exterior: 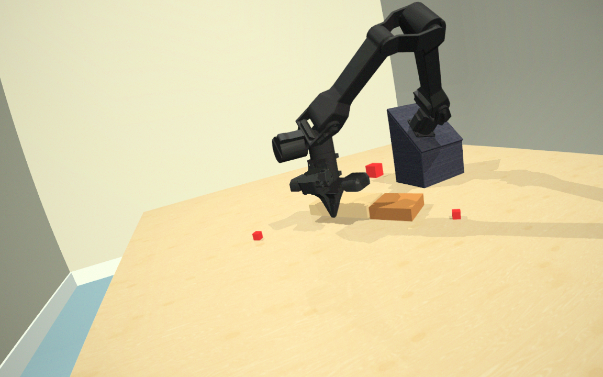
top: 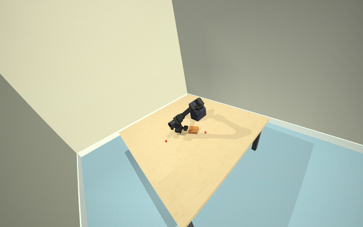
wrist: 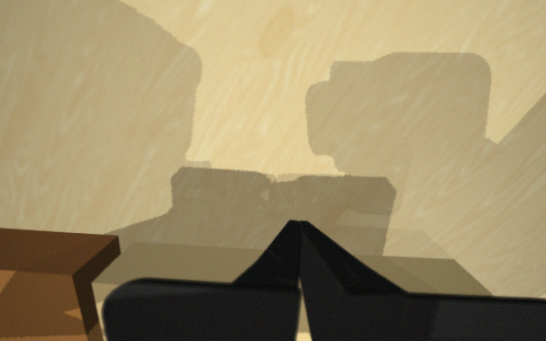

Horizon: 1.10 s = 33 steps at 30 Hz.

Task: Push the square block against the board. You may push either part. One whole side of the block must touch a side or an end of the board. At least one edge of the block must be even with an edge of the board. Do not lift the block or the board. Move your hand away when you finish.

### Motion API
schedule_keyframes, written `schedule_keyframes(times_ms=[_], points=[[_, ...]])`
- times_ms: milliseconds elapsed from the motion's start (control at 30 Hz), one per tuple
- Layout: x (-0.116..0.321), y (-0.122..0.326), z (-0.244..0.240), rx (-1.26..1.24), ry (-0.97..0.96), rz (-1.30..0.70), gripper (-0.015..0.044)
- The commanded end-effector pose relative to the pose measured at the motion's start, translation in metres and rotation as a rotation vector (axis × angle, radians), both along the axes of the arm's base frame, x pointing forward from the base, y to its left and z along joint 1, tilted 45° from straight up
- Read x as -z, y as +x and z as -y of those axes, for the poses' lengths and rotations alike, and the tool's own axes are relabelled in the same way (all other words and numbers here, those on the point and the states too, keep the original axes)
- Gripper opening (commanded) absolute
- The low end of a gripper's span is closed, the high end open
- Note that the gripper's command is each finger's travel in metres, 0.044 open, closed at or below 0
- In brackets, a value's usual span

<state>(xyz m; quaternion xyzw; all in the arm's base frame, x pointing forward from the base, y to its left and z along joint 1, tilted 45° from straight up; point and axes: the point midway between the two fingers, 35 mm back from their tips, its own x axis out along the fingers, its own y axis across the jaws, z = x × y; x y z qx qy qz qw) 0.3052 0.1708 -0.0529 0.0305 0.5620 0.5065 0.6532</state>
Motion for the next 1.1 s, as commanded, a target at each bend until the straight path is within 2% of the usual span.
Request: schedule_keyframes(times_ms=[0,800,967,1067], points=[[-0.002,0.007,-0.004,0.002,-0.001,0.002,0.0],[-0.016,0.036,-0.023,0.002,0.0,0.003,0.0],[-0.051,0.039,0.015,0.002,-0.002,0.004,0.0],[-0.054,0.039,0.017,0.002,-0.002,0.004,0.0]])
